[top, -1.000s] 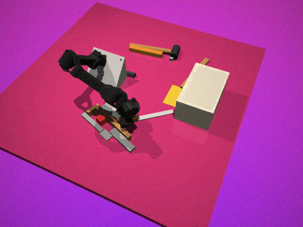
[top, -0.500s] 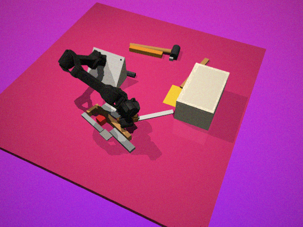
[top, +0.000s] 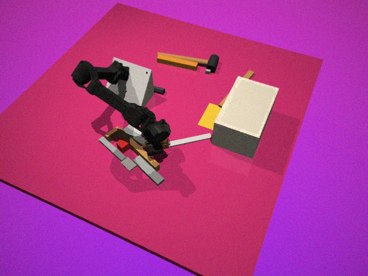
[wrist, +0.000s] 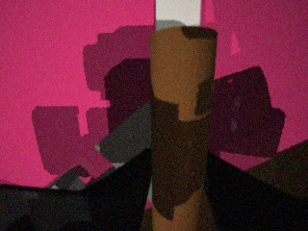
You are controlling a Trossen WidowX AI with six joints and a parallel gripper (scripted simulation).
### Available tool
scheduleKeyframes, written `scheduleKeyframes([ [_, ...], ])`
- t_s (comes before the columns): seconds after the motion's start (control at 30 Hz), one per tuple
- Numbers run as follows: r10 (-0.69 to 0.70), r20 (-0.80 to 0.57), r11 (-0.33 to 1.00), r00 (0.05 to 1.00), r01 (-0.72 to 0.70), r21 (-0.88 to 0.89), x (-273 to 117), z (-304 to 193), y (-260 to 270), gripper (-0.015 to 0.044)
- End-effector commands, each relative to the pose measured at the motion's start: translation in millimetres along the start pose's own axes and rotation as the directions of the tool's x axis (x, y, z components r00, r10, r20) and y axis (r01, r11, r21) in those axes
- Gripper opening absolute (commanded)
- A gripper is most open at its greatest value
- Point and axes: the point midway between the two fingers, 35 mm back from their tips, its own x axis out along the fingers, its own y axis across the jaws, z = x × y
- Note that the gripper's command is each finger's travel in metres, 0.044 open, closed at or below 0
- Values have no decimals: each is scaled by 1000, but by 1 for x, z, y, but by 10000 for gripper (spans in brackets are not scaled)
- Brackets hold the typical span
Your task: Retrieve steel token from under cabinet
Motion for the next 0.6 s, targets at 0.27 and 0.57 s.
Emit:
scheduleKeyframes([
  [0.27, 3, 1, 1000, 1000, -3, 0, 2, 0, 0, 0],
  [0.57, 2, 1, 1000, 1000, -2, 0, 1, -8, 0, 0],
])
